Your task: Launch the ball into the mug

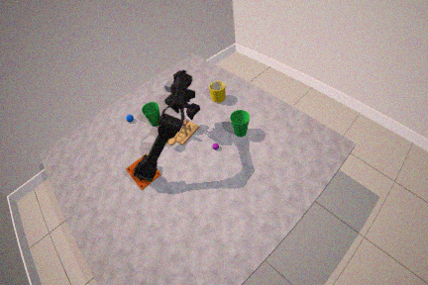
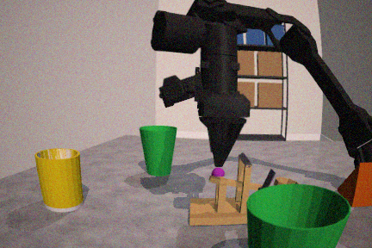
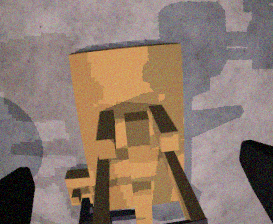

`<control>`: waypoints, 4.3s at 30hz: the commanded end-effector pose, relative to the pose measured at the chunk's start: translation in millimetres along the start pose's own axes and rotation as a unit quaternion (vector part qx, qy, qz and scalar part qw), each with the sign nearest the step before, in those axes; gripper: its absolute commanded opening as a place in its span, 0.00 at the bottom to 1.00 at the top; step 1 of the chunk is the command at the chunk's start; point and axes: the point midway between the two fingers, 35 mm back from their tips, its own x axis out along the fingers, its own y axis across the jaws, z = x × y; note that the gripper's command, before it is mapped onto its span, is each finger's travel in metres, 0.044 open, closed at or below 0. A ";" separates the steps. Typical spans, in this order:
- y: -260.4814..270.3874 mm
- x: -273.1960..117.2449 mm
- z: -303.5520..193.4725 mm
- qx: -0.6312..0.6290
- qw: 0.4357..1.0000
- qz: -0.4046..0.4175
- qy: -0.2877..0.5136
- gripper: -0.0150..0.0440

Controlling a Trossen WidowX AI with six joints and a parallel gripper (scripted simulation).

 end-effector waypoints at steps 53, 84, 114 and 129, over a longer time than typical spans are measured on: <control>-4.2 73.1 -2.9 0.002 1.000 -0.002 0.006 0.48; -2.7 52.7 -1.6 -0.002 1.000 -0.004 0.006 0.25; -4.1 71.9 -3.0 0.001 1.000 -0.003 0.010 0.74; -2.3 -14.3 1.1 -0.001 1.000 -0.002 0.005 1.00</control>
